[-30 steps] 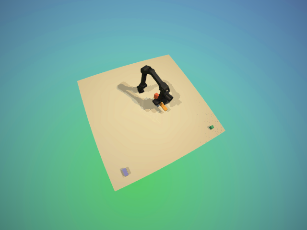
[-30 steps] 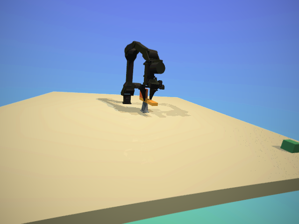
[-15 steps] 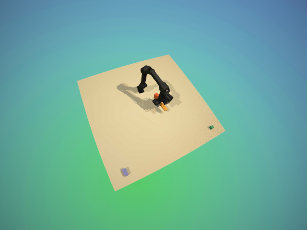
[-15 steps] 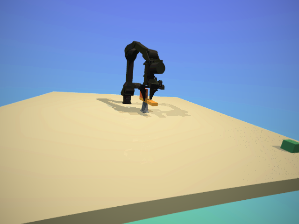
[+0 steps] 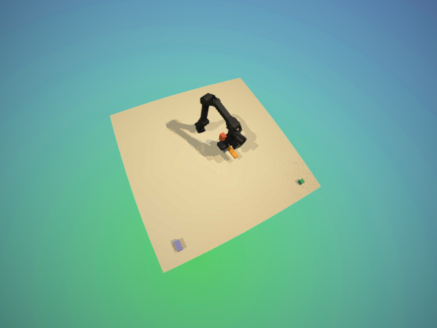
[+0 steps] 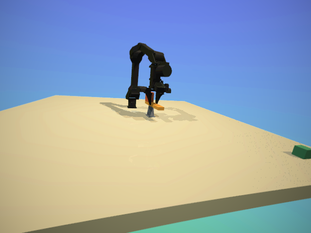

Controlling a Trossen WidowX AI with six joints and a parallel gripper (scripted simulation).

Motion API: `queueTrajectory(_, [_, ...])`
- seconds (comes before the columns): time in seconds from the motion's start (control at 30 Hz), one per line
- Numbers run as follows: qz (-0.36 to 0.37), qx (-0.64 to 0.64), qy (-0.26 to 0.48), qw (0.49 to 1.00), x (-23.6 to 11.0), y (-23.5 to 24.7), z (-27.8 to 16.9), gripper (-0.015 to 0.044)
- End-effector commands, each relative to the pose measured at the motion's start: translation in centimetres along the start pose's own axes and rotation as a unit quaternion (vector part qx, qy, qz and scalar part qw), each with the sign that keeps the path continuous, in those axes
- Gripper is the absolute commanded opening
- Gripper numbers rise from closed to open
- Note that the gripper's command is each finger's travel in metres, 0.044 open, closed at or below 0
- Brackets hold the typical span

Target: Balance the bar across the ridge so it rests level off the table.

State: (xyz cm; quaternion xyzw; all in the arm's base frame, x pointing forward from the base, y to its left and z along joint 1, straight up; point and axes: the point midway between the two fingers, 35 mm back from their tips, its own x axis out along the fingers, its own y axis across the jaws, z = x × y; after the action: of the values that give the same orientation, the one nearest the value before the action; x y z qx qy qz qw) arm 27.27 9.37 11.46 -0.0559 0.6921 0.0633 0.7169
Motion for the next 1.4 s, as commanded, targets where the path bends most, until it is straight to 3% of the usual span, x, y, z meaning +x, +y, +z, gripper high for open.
queueTrajectory(0.0, [0.0,0.0,0.0,1.0,0.01,0.0,-0.01,0.0])
queueTrajectory(0.07, [0.0,0.0,0.0,1.0,0.01,0.0,-0.01,0.0])
queueTrajectory(0.3, [0.0,0.0,0.0,1.0,0.01,0.0,-0.01,0.0167])
queueTrajectory(1.37, [0.0,0.0,0.0,1.0,0.01,0.0,-0.01,0.0171])
